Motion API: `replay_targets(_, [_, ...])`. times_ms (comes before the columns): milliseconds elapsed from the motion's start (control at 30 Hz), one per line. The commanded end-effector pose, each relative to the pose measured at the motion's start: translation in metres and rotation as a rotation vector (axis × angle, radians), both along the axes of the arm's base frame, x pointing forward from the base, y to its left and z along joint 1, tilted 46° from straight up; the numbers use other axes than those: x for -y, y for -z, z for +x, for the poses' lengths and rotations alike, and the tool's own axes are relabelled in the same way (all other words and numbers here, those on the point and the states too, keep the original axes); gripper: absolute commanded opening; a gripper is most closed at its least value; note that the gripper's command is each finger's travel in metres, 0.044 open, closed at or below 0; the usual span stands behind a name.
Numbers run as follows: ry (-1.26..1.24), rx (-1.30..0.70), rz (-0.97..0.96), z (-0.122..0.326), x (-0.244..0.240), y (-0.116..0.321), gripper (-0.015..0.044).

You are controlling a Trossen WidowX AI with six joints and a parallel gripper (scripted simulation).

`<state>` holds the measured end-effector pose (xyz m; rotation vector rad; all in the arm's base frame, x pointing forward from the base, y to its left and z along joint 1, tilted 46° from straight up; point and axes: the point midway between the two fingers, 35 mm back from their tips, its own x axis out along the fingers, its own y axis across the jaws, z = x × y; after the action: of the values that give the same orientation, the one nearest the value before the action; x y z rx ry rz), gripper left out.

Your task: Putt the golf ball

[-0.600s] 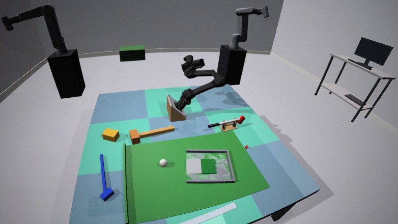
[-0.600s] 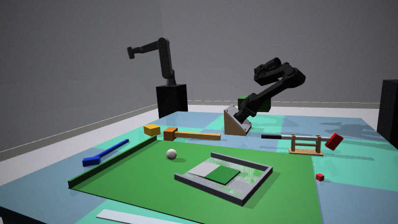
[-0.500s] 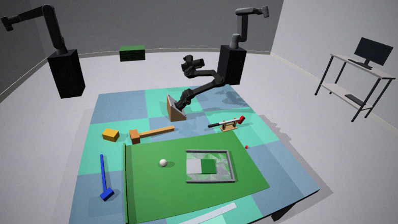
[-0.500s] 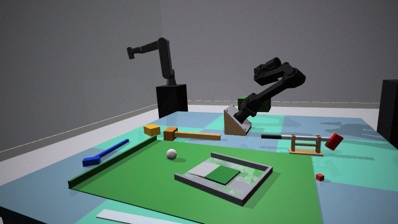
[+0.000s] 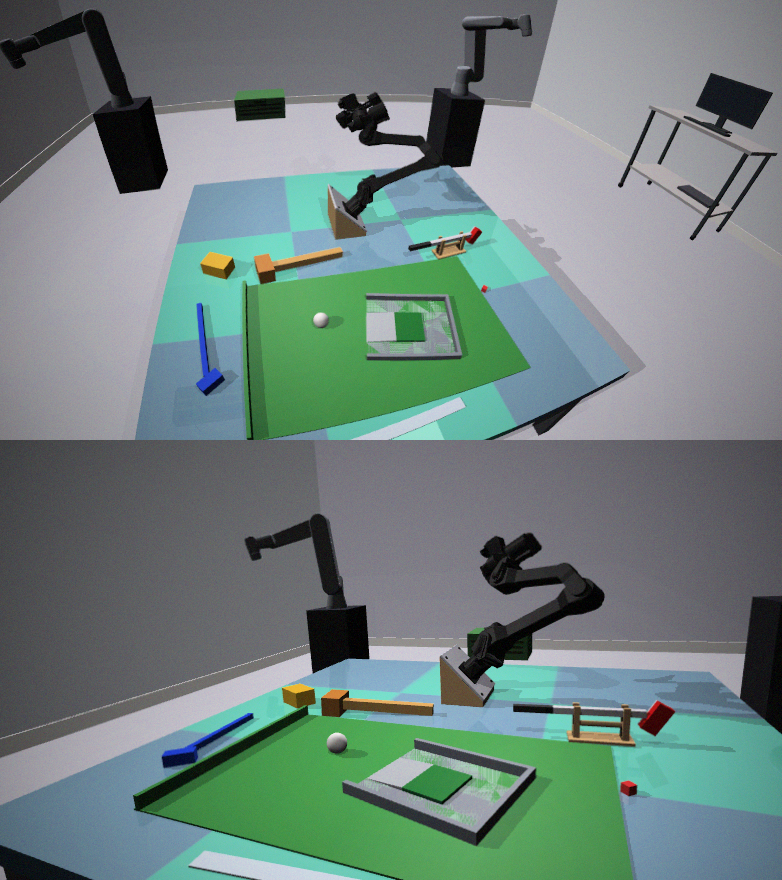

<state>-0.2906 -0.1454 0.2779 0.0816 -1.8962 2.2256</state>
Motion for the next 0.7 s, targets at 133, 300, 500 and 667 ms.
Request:
replay_targets(133, [-0.412,0.097,0.263,0.035,0.108,0.025,0.044])
replay_targets(300, [-0.72,0.149,0.449,0.087,0.173,0.049,0.044])
replay_targets(500, [-1.076,0.196,0.658,0.171,0.223,0.081,0.044])
replay_targets(667, [-1.361,0.227,0.83,0.25,0.239,0.108,0.044])
